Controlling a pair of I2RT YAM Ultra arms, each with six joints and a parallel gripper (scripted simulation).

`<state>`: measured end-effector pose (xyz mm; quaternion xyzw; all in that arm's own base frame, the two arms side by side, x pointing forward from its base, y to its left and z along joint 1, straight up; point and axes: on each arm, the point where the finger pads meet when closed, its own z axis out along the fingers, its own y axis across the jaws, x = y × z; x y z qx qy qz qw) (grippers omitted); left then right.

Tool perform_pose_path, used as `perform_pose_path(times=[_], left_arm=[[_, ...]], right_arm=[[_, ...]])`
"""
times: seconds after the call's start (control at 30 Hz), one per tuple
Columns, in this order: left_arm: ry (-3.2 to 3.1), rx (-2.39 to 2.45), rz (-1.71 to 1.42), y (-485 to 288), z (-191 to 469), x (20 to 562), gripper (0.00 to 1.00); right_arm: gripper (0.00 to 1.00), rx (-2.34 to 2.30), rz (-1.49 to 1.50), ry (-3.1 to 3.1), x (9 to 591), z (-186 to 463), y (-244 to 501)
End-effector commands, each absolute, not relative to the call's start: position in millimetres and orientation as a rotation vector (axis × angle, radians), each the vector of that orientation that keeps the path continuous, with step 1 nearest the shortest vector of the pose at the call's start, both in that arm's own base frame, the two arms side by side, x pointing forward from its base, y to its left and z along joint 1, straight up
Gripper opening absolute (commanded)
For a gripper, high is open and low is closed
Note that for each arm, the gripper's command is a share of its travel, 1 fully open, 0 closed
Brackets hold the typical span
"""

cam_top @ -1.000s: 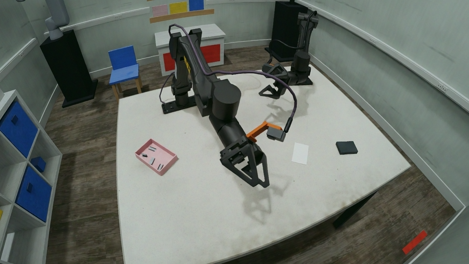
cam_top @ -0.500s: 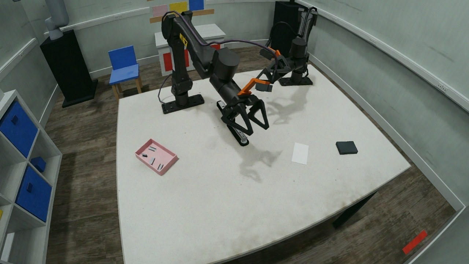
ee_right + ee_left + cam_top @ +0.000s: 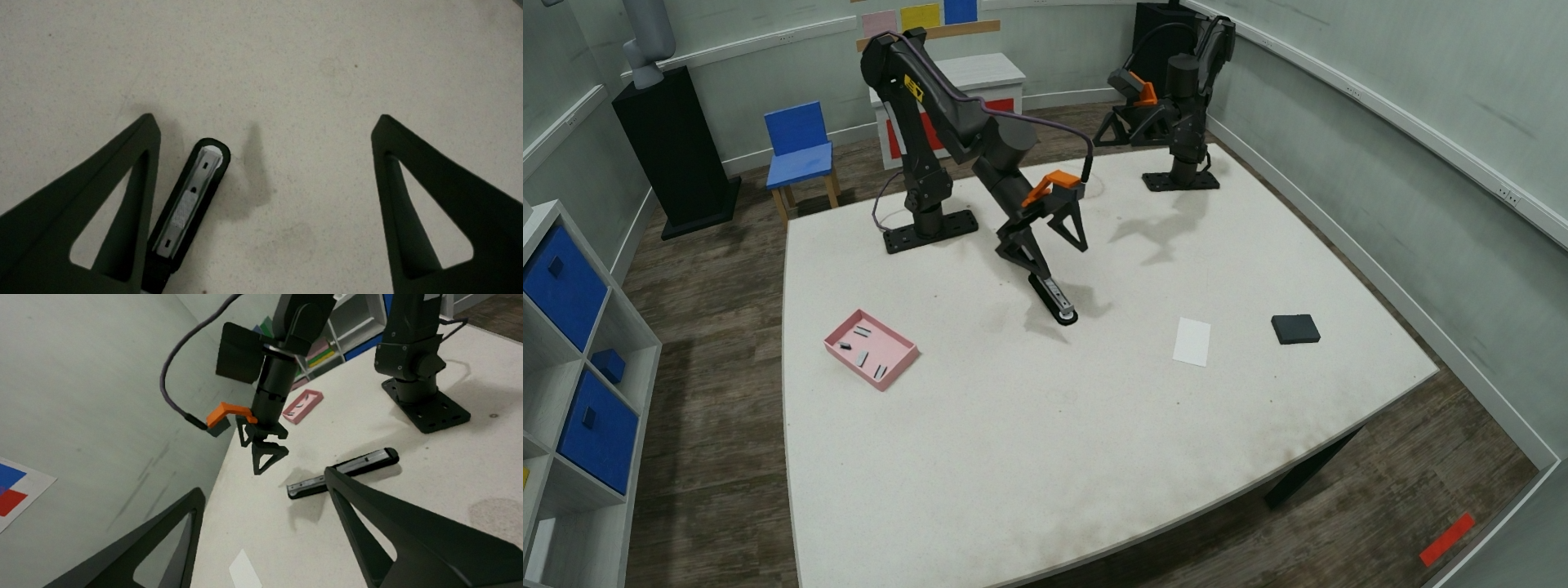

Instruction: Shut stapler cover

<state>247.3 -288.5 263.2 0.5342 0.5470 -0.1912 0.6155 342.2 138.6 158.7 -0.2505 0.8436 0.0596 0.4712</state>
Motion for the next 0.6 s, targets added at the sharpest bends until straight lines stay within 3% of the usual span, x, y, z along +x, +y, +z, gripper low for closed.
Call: perform_pose_path(times=[0.0, 0.27, 0.57], left_arm=[[1.489, 1.144, -0.493, -278.7, 264.8, 242.6, 1.00], [1.733, 0.934, -0.586, -247.6, 271.1, 211.5, 1.00], [1.857, 0.771, -0.642, -220.3, 276.5, 187.5, 1.00]], right_arm=[[1.00, -0.521, 0.203, 2.066, 325.4, 166.3, 139.8], [1.00, -0.543, 0.298, 2.150, 282.8, 131.9, 154.9], [1.00, -0.557, 0.309, 2.129, 277.5, 132.8, 157.8]])
